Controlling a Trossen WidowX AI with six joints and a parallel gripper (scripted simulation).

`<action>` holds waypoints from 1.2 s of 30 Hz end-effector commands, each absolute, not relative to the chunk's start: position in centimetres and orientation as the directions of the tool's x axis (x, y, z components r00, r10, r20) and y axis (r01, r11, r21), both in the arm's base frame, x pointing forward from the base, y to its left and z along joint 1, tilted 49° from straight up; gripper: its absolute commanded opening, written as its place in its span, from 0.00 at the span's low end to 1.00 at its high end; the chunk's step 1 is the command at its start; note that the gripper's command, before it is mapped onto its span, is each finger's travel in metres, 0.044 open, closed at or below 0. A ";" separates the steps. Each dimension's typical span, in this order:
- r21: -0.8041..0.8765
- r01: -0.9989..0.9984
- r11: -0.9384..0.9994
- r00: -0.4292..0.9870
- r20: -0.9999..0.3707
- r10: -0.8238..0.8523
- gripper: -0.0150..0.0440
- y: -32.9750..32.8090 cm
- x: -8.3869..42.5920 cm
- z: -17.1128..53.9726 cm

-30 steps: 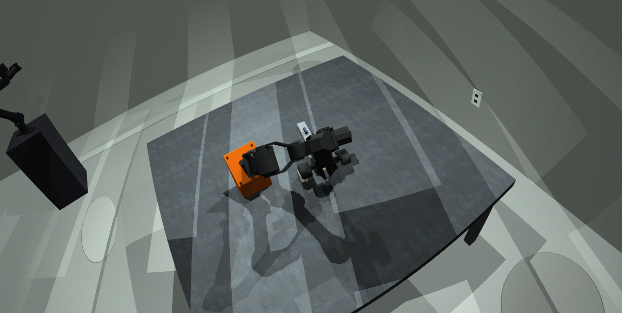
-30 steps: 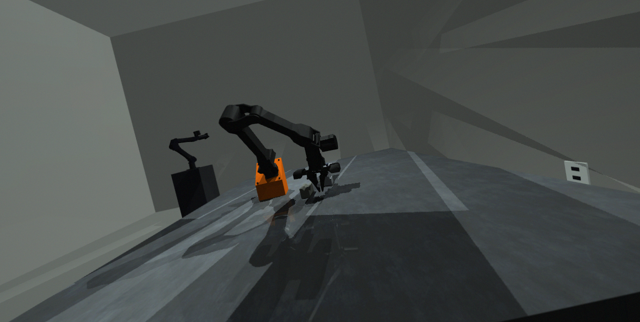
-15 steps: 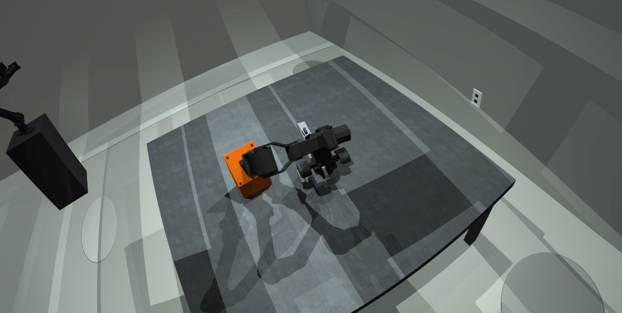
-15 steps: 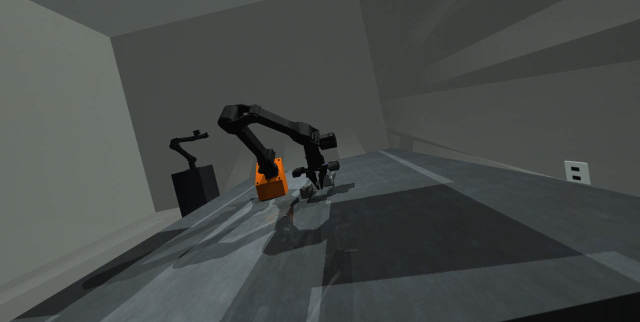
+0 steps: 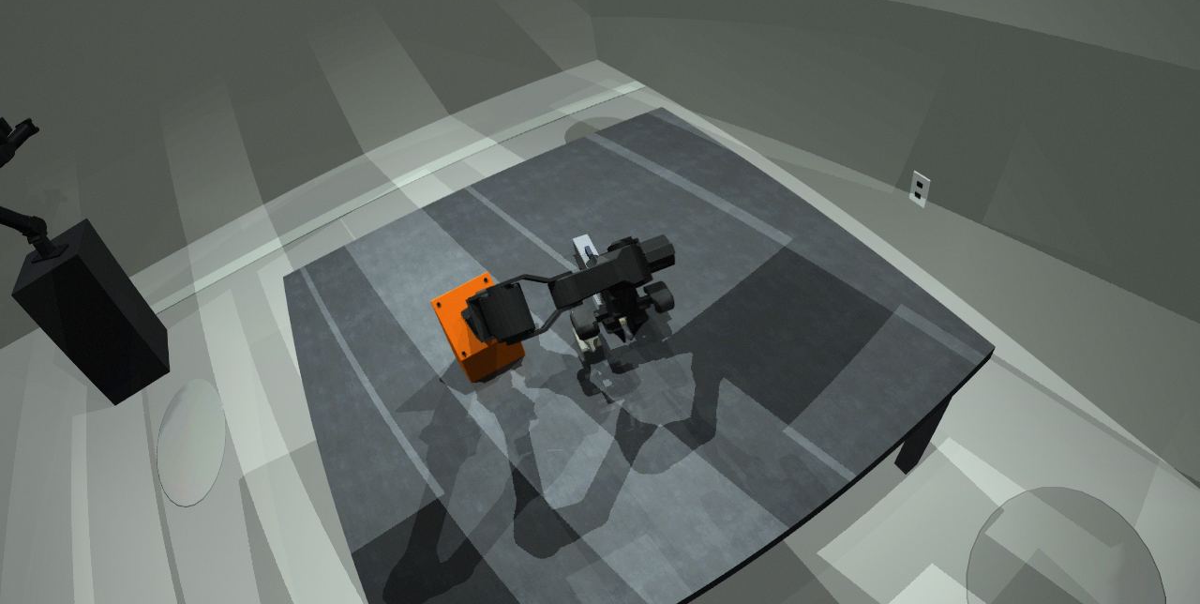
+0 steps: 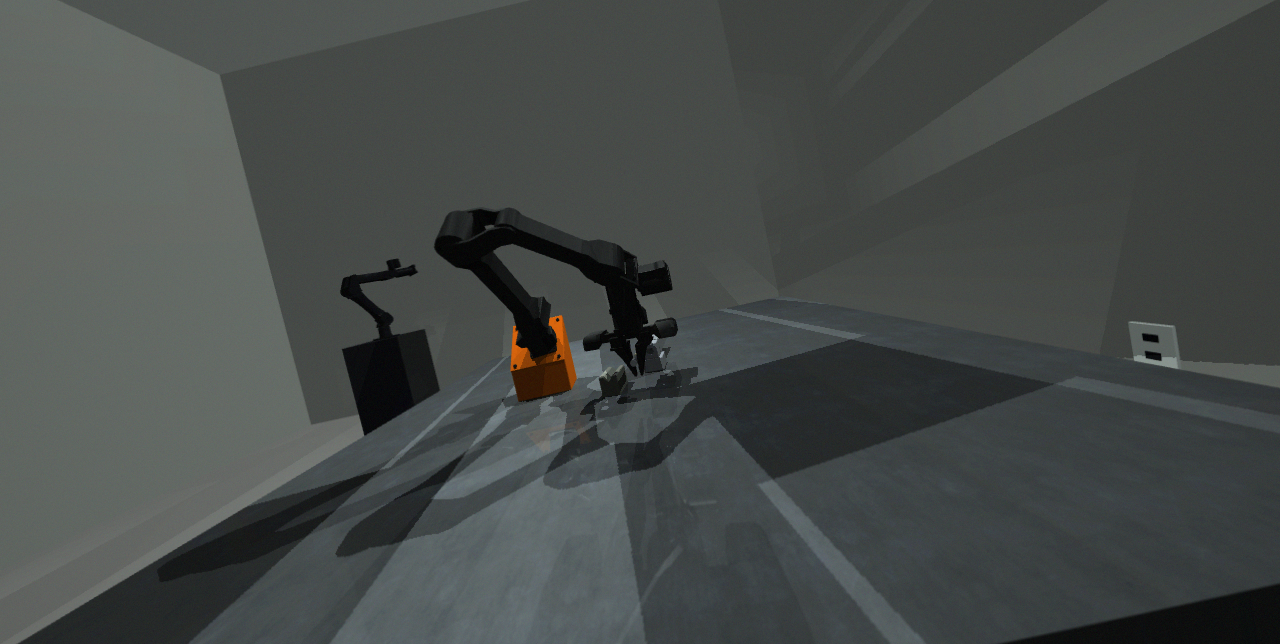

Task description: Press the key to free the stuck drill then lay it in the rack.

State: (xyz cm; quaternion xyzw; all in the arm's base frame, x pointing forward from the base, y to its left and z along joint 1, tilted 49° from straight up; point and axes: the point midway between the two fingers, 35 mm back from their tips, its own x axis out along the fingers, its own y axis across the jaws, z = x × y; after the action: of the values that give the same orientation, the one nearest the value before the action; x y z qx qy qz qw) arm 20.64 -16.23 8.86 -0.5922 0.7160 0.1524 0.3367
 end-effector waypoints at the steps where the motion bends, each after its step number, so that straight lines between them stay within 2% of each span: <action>1: -0.186 -0.950 0.251 -0.069 -0.659 -0.749 0.25 -16.0 20.7 9.1; 36: -0.185 -0.950 0.251 -0.069 -0.660 -0.748 0.25 -14.6 20.9 9.9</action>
State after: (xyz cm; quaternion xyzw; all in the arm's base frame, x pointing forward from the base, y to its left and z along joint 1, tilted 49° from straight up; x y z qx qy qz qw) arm 20.73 -14.72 9.67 -0.5919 0.7161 0.1533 0.3366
